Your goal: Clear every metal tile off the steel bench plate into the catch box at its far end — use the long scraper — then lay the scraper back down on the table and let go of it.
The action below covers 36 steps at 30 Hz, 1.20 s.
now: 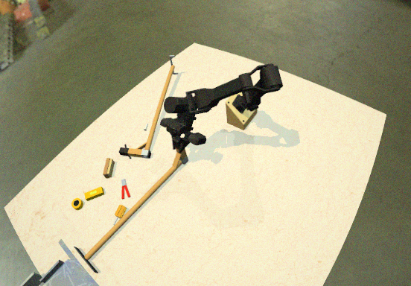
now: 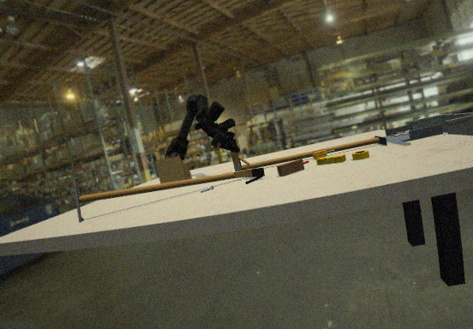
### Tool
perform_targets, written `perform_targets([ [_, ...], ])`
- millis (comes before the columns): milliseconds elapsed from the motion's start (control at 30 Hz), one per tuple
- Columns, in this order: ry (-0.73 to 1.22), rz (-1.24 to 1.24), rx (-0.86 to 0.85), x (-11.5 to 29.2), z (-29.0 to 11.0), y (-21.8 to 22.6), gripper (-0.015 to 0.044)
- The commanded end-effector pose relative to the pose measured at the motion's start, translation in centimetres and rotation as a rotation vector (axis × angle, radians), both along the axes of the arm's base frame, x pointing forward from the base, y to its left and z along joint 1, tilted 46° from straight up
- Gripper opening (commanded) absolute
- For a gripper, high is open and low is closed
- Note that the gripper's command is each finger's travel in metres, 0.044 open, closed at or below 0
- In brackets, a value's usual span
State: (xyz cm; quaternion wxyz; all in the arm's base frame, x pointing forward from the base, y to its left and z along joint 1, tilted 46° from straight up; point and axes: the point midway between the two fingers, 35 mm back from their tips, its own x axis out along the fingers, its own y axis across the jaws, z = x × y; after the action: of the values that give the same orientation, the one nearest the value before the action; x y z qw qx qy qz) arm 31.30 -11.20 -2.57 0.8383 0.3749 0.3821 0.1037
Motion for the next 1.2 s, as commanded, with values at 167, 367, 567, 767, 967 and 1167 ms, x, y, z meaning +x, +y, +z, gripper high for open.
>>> perform_targets([
  [167,0.0,0.0,-0.002,0.0,0.2,-0.1,0.0],
  [367,0.001,0.002,-0.003,0.1,0.8,0.4,0.0],
  [567,0.001,0.003,-0.003,0.2,1.4,0.9,0.0],
  [767,0.002,0.005,-0.004,0.2,2.0,1.5,0.0],
  [967,0.002,0.006,-0.004,0.3,2.6,2.0,0.0],
  [1167,0.001,0.007,-0.004,0.3,3.2,2.6,0.0],
])
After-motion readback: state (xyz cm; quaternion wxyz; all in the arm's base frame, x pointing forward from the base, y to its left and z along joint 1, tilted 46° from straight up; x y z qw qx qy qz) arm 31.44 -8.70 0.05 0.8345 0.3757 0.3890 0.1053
